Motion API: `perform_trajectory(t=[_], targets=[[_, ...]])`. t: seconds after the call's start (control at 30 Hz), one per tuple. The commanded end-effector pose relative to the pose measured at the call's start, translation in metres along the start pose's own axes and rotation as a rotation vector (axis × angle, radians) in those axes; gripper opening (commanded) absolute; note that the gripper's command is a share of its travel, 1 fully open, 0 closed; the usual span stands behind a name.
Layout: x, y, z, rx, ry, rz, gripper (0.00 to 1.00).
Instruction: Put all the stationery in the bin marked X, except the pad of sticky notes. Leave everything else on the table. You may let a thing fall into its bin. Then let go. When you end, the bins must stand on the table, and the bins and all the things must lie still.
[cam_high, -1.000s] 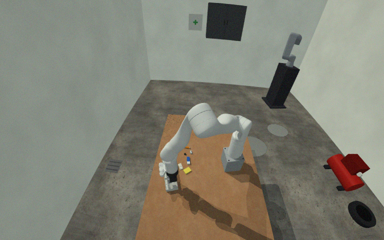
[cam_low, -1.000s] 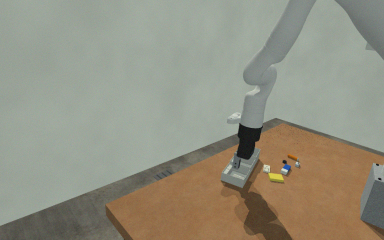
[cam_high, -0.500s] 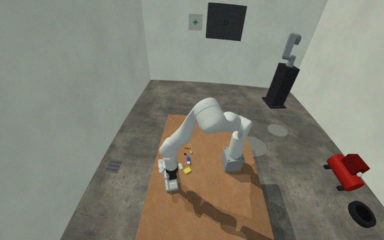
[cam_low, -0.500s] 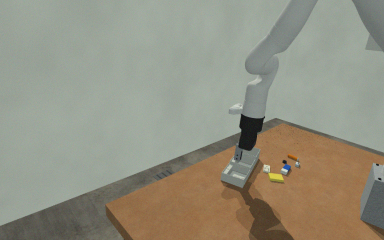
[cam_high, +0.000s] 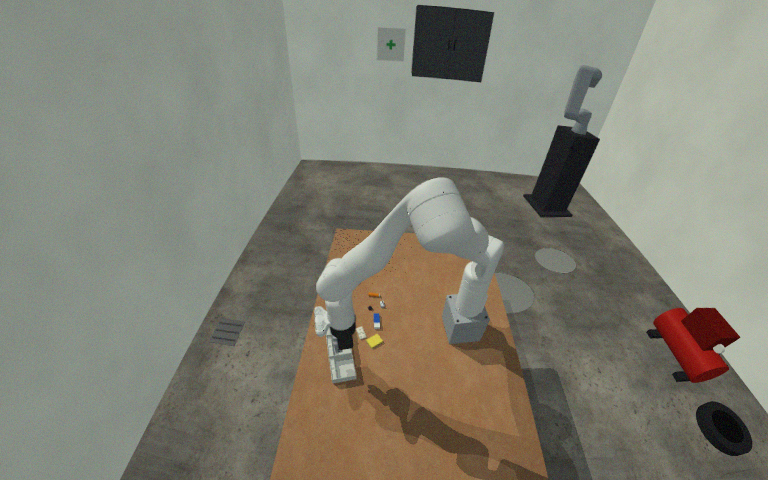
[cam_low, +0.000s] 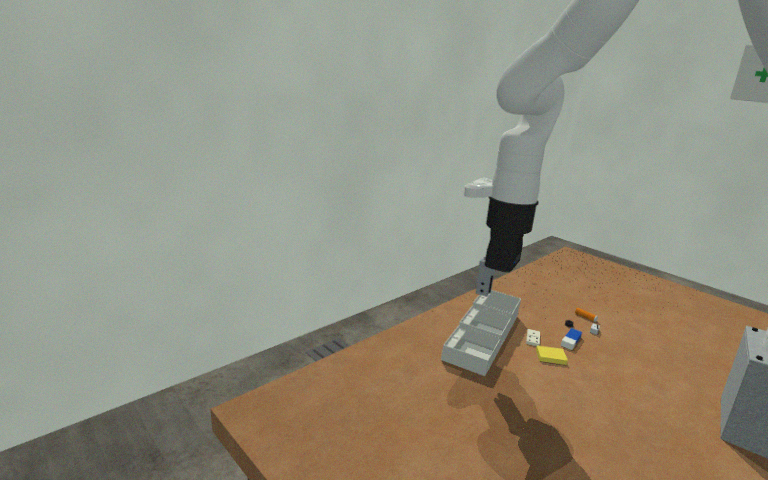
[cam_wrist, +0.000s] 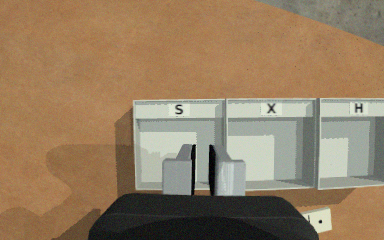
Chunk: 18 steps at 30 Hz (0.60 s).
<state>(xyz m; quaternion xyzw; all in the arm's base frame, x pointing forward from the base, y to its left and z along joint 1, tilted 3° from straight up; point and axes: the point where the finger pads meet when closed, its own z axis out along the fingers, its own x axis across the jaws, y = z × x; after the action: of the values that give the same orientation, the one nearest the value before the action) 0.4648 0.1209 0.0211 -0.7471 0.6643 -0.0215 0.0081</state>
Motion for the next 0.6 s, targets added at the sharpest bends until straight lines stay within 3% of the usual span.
perform_trajectory(t=[0.0,0.17,0.57], targets=[[-0.012,-0.005,-0.037,0.017,-0.014,-0.010,0.31],[-0.011,-0.004,-0.079,0.017,-0.014,-0.010,0.31],[-0.011,-0.004,-0.078,0.018,-0.015,-0.012,0.31]])
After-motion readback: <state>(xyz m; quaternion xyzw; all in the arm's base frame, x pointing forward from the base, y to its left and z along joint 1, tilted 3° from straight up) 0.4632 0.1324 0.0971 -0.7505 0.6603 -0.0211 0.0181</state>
